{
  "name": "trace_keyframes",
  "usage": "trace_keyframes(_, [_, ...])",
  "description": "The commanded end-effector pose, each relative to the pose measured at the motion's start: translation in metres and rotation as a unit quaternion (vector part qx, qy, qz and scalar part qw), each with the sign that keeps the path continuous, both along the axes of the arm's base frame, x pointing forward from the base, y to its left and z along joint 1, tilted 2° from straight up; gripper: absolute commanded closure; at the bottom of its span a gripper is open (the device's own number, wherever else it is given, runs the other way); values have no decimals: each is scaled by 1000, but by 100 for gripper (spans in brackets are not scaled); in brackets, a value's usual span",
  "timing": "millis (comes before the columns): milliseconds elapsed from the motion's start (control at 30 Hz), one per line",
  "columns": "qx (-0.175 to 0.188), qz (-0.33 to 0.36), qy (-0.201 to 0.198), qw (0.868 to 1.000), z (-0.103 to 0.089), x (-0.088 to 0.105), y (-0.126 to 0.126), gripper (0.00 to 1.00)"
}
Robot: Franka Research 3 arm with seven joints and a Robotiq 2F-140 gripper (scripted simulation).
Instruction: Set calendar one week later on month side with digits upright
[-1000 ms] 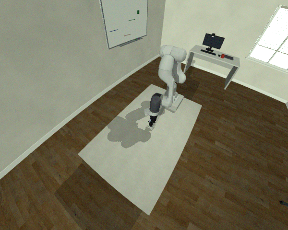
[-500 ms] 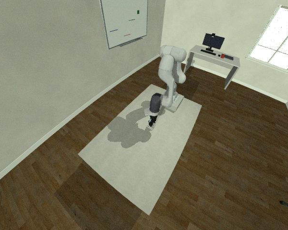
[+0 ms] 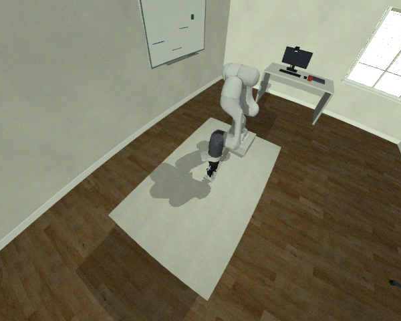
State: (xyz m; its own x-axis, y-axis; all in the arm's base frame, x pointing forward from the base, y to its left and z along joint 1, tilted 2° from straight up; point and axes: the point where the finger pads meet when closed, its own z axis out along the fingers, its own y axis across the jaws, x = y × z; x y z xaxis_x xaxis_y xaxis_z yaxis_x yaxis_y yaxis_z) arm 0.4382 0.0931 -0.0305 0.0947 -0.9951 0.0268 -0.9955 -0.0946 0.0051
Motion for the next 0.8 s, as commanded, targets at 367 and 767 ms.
trace_keyframes(367, [0, -1, -2, 1000, 1, 2, 0, 74])
trace_keyframes(767, [0, -1, -2, 1000, 1, 2, 0, 72])
